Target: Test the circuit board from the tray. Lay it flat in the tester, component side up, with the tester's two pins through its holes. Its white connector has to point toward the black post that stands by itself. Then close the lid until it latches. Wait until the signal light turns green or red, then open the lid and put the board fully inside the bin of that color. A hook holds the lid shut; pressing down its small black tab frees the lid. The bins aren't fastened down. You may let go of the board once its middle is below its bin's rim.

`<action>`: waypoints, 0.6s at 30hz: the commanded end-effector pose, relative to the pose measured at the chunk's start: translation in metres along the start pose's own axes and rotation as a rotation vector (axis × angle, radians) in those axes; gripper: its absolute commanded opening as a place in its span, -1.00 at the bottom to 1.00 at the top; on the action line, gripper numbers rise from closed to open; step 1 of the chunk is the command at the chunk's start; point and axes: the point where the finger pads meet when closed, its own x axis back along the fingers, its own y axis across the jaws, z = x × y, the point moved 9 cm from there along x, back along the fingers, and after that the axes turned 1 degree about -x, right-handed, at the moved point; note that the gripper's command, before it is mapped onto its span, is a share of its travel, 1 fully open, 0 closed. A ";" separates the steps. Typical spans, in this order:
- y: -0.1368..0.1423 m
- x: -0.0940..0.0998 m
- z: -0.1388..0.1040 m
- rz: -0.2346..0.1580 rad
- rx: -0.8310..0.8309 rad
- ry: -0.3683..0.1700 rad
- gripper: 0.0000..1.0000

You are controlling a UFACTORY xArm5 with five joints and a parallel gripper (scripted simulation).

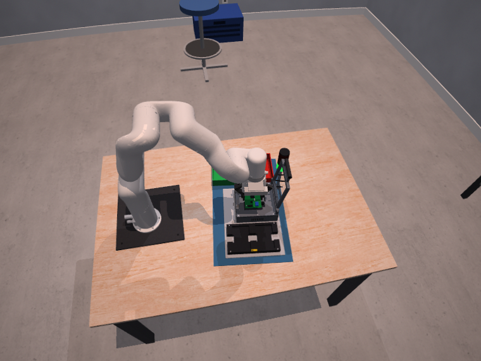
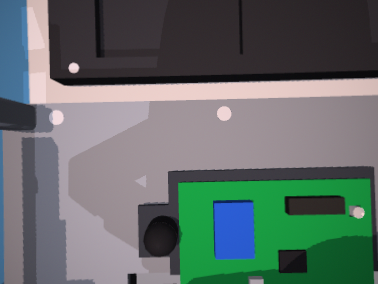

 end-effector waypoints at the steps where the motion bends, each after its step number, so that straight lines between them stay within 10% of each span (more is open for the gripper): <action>1: -0.001 0.001 0.000 0.004 0.000 -0.001 0.63; 18: -0.001 0.001 0.000 0.004 0.000 -0.001 0.58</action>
